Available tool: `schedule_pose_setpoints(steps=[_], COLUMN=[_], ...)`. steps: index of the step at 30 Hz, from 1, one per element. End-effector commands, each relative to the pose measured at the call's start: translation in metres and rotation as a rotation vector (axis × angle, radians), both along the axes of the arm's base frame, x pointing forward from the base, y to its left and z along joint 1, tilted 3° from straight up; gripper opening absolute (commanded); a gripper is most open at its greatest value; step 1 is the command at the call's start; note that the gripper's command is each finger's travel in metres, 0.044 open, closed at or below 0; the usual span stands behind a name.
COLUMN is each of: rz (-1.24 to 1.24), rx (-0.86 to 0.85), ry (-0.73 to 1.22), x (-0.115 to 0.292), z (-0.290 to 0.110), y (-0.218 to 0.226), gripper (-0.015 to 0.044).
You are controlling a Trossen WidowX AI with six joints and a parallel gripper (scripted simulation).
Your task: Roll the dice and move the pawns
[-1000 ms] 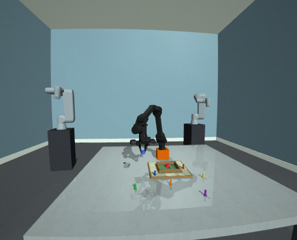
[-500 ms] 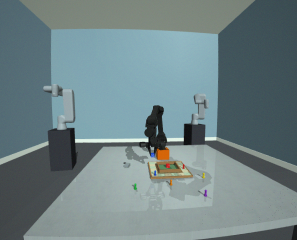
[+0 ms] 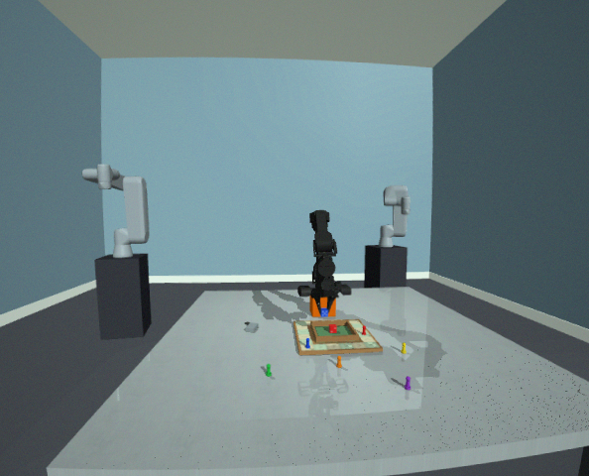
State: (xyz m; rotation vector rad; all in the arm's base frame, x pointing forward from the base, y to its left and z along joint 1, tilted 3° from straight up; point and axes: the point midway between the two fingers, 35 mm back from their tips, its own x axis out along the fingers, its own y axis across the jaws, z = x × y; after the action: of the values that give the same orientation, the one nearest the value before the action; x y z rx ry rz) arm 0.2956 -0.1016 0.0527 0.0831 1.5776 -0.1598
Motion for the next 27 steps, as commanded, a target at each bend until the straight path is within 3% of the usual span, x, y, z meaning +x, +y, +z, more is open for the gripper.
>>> schedule_pose_setpoints(steps=[1,15,27], rz=[-0.011,-0.045,-0.012], rx=[0.007,0.007,-0.064], ry=[0.003,-0.007,-0.385], x=[0.005,0.016,0.028], z=[-0.006,-0.019,-0.035], y=[0.020,0.075,0.073], gripper=[0.0000,0.0000,0.0000])
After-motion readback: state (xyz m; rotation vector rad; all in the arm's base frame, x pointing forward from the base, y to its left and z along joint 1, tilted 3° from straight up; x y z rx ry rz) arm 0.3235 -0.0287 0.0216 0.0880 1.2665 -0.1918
